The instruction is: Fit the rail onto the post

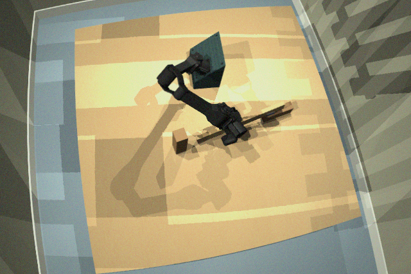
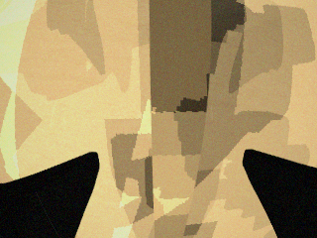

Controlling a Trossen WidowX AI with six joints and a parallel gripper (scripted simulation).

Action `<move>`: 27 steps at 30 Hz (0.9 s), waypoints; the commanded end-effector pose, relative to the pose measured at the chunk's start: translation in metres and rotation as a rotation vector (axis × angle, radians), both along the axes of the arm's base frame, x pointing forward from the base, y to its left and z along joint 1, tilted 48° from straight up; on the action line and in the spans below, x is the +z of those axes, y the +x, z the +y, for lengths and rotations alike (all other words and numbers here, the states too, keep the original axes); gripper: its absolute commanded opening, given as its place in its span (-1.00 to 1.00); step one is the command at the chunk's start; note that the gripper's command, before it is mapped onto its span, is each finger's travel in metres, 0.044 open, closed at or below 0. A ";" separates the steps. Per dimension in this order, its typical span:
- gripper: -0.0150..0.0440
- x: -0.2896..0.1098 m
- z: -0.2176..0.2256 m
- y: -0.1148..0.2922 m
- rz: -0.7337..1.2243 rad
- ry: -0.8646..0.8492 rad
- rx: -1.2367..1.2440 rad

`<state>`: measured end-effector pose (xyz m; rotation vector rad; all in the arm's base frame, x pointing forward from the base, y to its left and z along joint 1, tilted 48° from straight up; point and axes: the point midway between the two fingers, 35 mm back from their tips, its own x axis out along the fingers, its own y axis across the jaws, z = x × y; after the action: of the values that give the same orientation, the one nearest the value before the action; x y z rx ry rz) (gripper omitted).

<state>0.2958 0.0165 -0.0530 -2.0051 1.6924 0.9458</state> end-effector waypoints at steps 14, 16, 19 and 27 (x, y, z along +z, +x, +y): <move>0.91 -0.015 -0.019 -0.001 0.006 -0.010 0.003; 0.73 -0.015 -0.019 -0.001 0.006 -0.010 0.003; 0.47 -0.015 -0.019 -0.001 0.006 -0.010 0.003; -0.25 -0.015 -0.019 -0.001 0.006 -0.010 0.003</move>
<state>0.2946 -0.0020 -0.0676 -2.0077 1.7010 0.9473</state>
